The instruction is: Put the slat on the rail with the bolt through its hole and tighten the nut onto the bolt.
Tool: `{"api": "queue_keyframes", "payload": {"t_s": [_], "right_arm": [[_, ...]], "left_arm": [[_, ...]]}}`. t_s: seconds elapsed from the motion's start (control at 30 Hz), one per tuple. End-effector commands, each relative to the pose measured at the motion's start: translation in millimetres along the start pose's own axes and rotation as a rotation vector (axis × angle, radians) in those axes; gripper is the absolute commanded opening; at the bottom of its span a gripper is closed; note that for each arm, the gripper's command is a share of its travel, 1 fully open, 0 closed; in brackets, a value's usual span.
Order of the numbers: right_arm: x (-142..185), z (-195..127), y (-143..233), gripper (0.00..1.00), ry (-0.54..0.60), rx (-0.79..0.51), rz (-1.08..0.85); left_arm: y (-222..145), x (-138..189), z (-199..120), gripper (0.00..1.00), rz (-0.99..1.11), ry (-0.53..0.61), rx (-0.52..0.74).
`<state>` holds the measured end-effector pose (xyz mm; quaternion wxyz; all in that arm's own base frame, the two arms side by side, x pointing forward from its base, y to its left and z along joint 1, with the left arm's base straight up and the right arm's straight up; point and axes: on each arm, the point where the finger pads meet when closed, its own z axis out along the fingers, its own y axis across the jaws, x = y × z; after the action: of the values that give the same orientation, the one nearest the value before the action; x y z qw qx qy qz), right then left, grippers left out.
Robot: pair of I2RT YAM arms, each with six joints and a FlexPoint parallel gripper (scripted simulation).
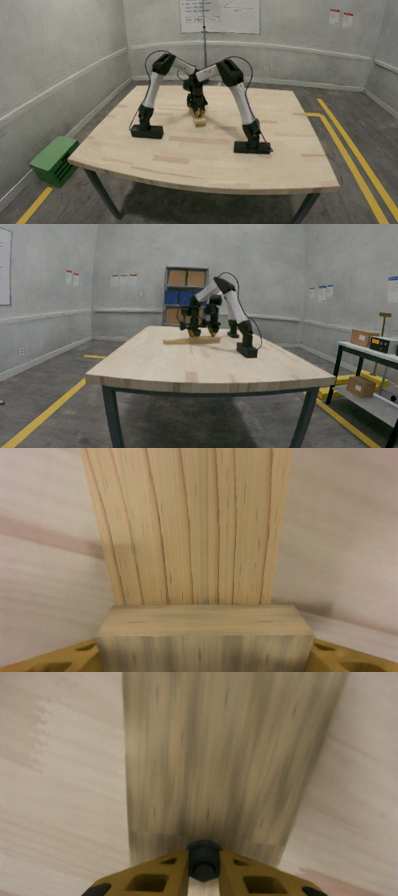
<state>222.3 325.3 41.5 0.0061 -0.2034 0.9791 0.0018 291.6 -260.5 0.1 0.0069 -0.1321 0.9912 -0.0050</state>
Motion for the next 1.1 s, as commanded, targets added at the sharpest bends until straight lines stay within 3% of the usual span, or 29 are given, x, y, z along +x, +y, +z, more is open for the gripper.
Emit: {"api": "queue_keyframes", "payload": {"t_s": [0.0,0.13,1.07], "right_arm": [[-5.2,-4.0,2.1,0.14,-0.006,-0.009,0.231],[-5.2,-4.0,2.1,0.14,-0.005,-0.009,0.311],[-5.2,-3.7,2.0,0.14,0.005,-0.003,1.333]], "left_arm": [[-4.0,-0.9,-5.3,0.67,0.0,-0.008,0.017],[-4.0,-0.9,-5.3,0.67,0.0,-0.008,0.017],[-4.0,-0.9,-5.3,0.67,0.0,-0.008,0.017]]}}
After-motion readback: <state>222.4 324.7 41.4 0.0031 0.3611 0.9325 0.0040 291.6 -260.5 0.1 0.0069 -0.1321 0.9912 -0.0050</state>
